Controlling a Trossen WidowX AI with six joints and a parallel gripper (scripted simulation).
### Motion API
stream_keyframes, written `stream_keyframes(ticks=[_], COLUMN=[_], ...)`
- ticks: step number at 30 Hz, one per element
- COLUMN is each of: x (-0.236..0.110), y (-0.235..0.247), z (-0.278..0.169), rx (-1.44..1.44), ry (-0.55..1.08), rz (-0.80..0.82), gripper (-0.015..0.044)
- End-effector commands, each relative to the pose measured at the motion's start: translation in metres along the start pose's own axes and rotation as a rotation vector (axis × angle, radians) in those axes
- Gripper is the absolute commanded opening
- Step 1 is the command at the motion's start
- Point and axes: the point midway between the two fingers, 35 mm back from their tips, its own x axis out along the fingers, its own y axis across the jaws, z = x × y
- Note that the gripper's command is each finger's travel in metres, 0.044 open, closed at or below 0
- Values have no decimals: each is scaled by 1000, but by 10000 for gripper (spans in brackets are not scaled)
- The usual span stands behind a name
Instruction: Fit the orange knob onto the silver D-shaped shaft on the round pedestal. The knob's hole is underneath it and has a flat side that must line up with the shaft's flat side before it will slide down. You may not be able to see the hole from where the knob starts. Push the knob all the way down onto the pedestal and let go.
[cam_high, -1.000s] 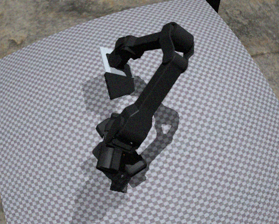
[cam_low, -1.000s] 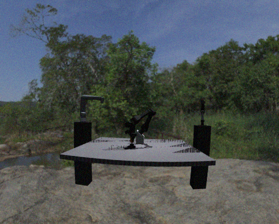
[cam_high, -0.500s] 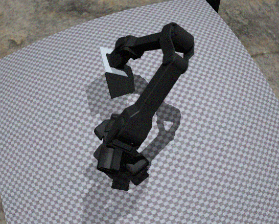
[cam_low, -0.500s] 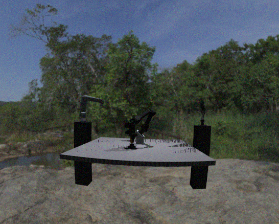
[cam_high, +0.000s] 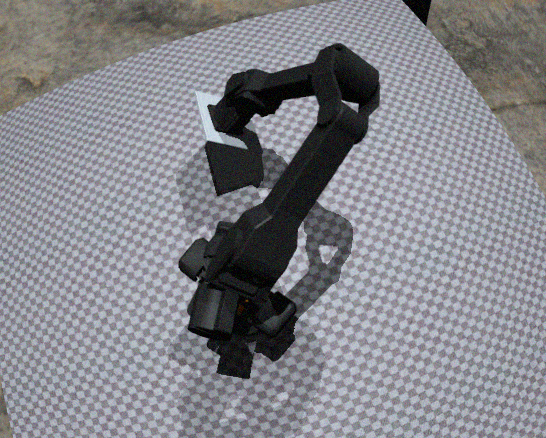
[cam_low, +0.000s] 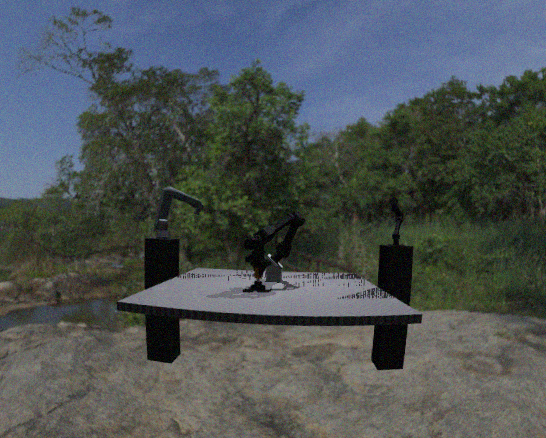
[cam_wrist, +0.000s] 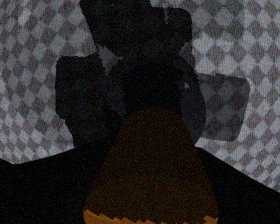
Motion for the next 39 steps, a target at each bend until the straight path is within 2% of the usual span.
stream_keyframes(ticks=[1,20,27,39], x=[1,-2,-1,2], y=[0,0,1,0], z=[1,-1,2,0], rx=[-22,-22,-221,-231], ry=[-4,-4,-4,-4], rz=[-1,-1,-1,-1], gripper=[0,0,0,0])
